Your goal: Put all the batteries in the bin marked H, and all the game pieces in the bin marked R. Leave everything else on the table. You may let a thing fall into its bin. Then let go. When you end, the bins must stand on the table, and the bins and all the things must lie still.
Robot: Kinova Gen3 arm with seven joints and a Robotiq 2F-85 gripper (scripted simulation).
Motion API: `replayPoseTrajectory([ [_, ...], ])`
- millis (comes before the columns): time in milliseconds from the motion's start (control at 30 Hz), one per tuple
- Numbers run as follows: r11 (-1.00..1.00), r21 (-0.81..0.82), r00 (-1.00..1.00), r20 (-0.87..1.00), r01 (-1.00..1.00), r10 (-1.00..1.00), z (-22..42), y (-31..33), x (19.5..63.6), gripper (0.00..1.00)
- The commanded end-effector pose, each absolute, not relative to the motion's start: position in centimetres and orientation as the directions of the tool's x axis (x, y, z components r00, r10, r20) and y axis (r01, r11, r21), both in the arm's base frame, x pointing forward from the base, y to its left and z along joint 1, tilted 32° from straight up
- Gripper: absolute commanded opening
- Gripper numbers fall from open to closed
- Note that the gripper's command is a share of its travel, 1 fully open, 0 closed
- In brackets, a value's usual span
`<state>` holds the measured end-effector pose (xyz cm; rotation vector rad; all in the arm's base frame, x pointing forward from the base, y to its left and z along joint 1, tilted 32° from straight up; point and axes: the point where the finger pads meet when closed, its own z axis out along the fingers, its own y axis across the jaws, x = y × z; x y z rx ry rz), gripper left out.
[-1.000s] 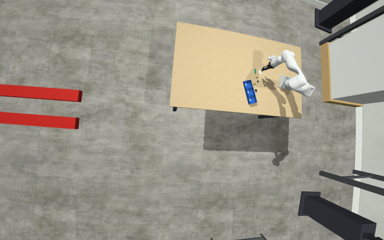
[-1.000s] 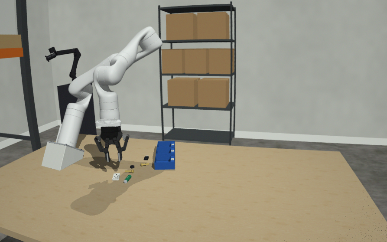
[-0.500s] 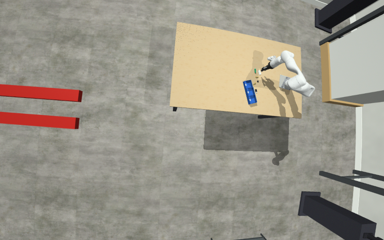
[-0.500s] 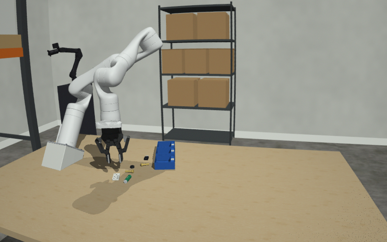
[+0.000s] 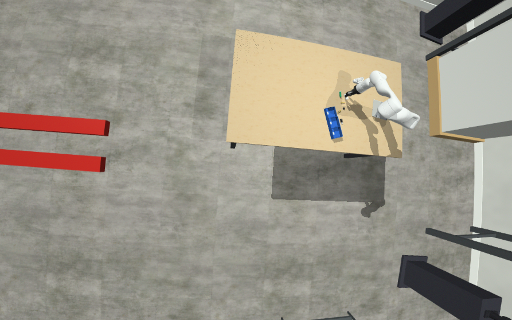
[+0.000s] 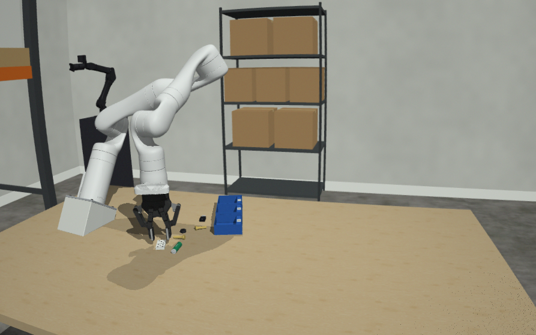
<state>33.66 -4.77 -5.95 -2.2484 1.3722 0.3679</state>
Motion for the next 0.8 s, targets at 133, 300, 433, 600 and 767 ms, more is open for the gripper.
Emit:
replayPoseTrajectory([
  [133,-0.387,-0.253,0.462,-0.456,-0.887,-0.76,-6.69,-4.73,33.42,0.41],
  [300,-0.389,-0.252,0.463,-0.457,-0.886,-0.759,-7.24,-4.27,33.47,0.41],
  [433,-0.388,-0.252,0.462,-0.457,-0.887,-0.76,-7.57,-4.07,33.46,0.41],
  [600,-0.384,-0.251,0.459,-0.46,-0.888,-0.76,-7.36,-4.14,33.52,0.41],
  [767,-0.384,-0.251,0.459,-0.46,-0.888,-0.76,-7.35,-4.12,33.55,0.41],
])
